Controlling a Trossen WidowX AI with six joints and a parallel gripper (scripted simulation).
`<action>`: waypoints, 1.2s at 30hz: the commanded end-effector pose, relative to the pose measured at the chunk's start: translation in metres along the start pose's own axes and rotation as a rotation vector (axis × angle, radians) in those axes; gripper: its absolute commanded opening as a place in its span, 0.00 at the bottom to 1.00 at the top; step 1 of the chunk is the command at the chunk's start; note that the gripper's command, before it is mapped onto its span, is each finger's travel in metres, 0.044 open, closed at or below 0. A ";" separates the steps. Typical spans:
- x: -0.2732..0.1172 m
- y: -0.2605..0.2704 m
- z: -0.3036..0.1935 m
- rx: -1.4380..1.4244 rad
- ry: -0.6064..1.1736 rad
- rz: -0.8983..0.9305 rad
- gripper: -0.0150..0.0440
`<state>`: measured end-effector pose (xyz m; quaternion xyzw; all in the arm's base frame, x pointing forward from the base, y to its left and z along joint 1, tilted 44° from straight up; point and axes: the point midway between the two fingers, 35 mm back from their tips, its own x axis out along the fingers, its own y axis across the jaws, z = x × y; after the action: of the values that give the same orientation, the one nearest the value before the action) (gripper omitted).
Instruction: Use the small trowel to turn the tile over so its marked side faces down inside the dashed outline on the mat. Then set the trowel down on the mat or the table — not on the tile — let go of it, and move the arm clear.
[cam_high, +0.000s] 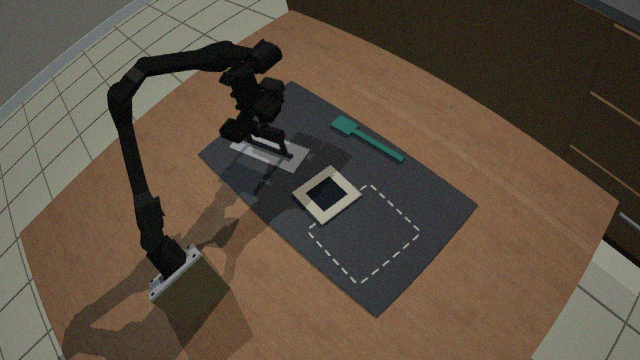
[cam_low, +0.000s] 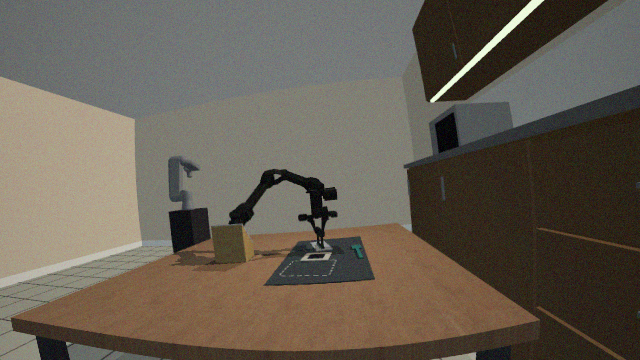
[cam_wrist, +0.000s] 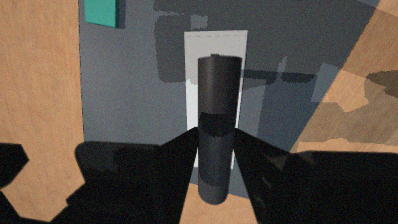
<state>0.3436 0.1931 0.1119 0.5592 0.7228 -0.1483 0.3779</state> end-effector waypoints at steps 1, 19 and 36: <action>0.001 0.000 0.001 0.005 -0.003 -0.001 0.47; 0.001 0.000 0.001 0.010 -0.003 -0.001 0.47; 0.001 0.000 0.001 0.496 -0.003 0.000 0.47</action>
<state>0.3441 0.1928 0.1114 0.6234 0.6778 -0.2895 0.2611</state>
